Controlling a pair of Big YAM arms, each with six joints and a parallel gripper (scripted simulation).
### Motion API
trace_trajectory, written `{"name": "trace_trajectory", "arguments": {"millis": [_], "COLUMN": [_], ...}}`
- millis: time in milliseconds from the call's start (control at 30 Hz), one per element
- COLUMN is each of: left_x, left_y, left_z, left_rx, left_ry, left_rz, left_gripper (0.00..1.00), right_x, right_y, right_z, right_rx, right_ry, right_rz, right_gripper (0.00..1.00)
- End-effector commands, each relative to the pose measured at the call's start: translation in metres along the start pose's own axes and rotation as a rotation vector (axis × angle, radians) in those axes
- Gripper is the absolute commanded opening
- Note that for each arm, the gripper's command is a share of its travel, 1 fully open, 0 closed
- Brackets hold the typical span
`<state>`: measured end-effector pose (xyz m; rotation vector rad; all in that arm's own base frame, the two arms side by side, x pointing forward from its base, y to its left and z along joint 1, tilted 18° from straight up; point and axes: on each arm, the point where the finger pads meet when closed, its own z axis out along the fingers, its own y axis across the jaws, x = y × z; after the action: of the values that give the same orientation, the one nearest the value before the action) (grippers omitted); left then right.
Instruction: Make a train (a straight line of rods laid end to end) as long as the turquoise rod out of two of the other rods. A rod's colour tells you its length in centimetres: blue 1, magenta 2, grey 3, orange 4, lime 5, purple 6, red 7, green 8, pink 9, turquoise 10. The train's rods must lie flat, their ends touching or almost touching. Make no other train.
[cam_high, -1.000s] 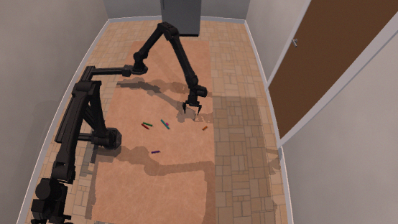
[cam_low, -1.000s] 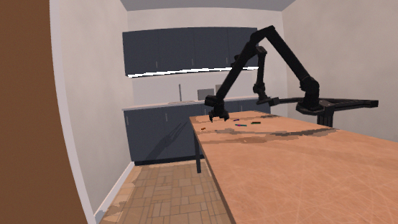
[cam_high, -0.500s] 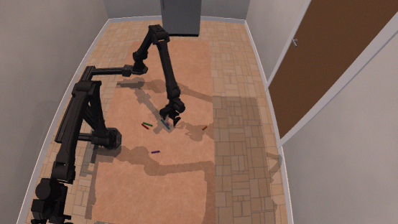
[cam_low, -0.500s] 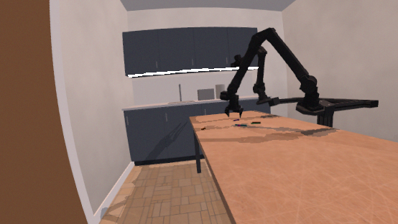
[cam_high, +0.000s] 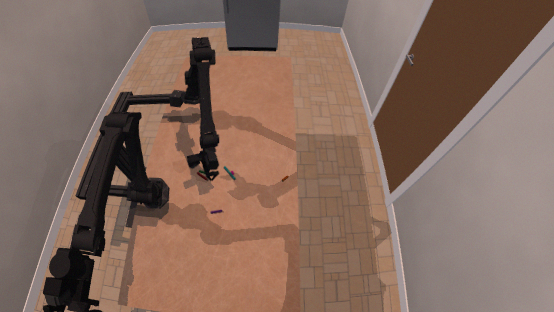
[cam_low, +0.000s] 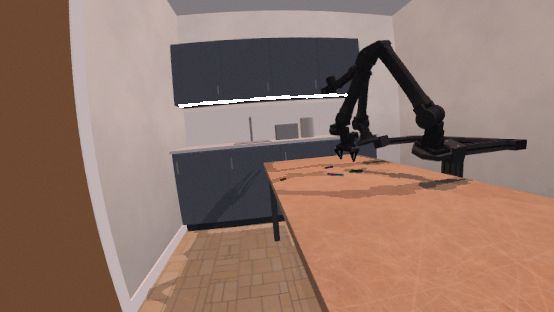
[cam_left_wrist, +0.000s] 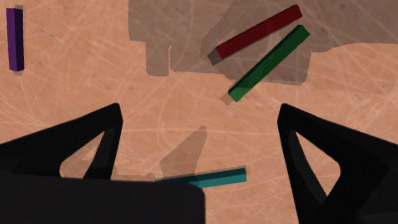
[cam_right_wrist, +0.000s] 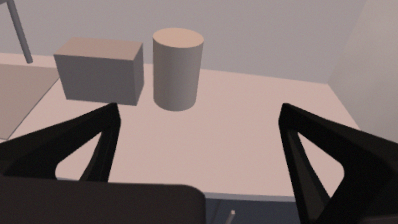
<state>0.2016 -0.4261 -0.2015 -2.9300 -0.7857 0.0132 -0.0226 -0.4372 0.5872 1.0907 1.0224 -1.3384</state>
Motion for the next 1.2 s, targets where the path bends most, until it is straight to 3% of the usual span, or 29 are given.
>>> {"name": "trace_trajectory", "arguments": {"millis": [0, 367, 467, 700, 1167], "left_x": [-0.027, -0.085, -0.076, -0.093, -0.088], "left_y": [-0.024, -0.059, -0.061, -0.067, -0.064], "left_z": [0.010, 0.013, 0.013, 0.009, 0.009], "left_rx": [0.066, 0.135, 0.145, 0.143, 0.139], "left_ry": [0.041, 0.175, 0.177, 0.194, 0.191], "left_rz": [0.145, 0.442, 0.429, 0.487, 0.473], "left_gripper": [1.00, 1.00, 1.00, 1.00, 1.00], "right_x": [-0.049, -0.049, -0.049, -0.049, -0.049], "right_y": [-0.006, -0.006, -0.006, -0.006, -0.006], "right_z": [-0.008, -0.008, -0.008, -0.008, -0.008], "right_rx": [0.010, 0.010, 0.010, 0.010, 0.010], "right_ry": [-0.074, -0.074, -0.074, -0.074, -0.074], "right_rz": [-0.012, -0.012, -0.012, -0.012, -0.012], "right_gripper": [1.00, 1.00, 1.00, 1.00, 1.00]}}
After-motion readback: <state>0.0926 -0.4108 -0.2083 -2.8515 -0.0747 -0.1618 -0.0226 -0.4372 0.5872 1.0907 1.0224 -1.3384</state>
